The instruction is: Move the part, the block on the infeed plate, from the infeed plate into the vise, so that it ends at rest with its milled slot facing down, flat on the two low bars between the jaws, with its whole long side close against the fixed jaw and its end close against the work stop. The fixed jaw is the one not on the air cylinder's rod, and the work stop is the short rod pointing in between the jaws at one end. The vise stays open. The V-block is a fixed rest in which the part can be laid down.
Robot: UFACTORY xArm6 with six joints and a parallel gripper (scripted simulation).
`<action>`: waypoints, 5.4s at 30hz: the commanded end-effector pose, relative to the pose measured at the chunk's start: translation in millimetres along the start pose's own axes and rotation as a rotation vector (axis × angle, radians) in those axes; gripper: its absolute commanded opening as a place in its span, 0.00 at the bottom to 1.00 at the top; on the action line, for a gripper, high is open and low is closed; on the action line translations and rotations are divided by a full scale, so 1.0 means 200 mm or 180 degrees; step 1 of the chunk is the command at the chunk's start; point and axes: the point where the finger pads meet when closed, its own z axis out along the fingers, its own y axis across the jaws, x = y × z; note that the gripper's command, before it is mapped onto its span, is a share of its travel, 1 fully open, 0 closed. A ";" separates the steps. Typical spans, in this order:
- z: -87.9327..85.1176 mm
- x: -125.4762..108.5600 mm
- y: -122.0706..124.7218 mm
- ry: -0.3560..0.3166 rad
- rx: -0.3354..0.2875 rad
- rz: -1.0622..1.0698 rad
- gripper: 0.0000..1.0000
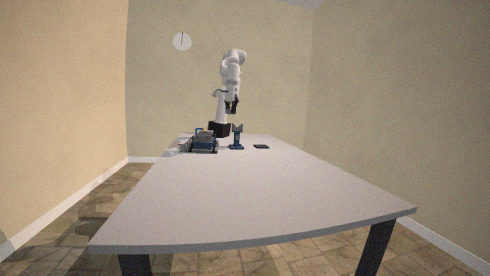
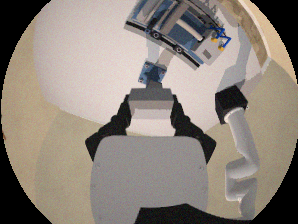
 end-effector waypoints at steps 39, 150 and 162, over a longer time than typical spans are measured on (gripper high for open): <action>-0.01 0.53 0.06 -0.0003 0.0016 -0.1960 0.00; 0.10 0.91 0.19 0.0000 0.0028 -0.3351 0.00; 0.18 0.91 0.19 0.0000 0.0028 -0.3351 0.00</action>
